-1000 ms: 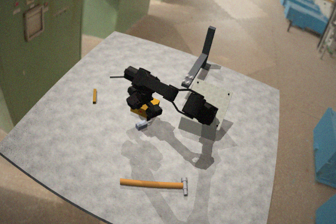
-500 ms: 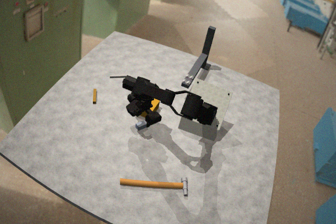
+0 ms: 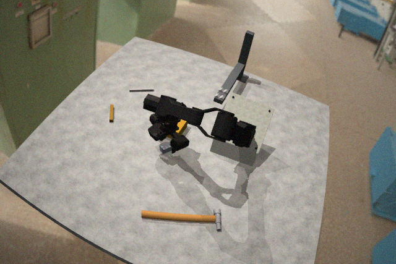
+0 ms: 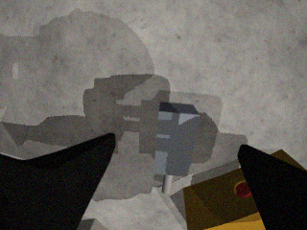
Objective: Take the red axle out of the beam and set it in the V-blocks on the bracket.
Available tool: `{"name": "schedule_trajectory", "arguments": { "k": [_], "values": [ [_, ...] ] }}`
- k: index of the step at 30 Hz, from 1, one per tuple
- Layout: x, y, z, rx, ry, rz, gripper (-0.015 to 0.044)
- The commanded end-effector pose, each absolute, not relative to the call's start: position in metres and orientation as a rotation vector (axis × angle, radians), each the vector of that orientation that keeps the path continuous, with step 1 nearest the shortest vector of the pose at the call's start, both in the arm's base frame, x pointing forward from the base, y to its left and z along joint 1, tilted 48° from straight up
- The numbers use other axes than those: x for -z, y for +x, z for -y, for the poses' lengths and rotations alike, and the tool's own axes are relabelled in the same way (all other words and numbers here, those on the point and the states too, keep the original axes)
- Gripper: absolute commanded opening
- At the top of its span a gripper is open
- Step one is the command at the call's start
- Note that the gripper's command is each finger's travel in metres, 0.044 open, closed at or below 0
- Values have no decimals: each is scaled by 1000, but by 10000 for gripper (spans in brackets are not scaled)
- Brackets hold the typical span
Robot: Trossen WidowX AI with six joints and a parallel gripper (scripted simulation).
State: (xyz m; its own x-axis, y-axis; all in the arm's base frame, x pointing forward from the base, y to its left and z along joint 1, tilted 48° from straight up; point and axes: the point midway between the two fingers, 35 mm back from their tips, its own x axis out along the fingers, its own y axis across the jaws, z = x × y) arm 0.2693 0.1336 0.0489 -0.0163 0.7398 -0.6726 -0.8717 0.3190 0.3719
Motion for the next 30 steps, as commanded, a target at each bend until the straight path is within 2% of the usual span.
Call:
{"name": "schedule_trajectory", "arguments": {
  "k": [1,11,25,30],
  "values": [
    [-43,267,-140,-1292,-169,-936,440],
    [-34,266,-150,-1293,-168,-935,440],
    [-34,266,-150,-1293,-168,-935,72],
    [-34,266,-150,-1293,-168,-935,39]
  ]
}}
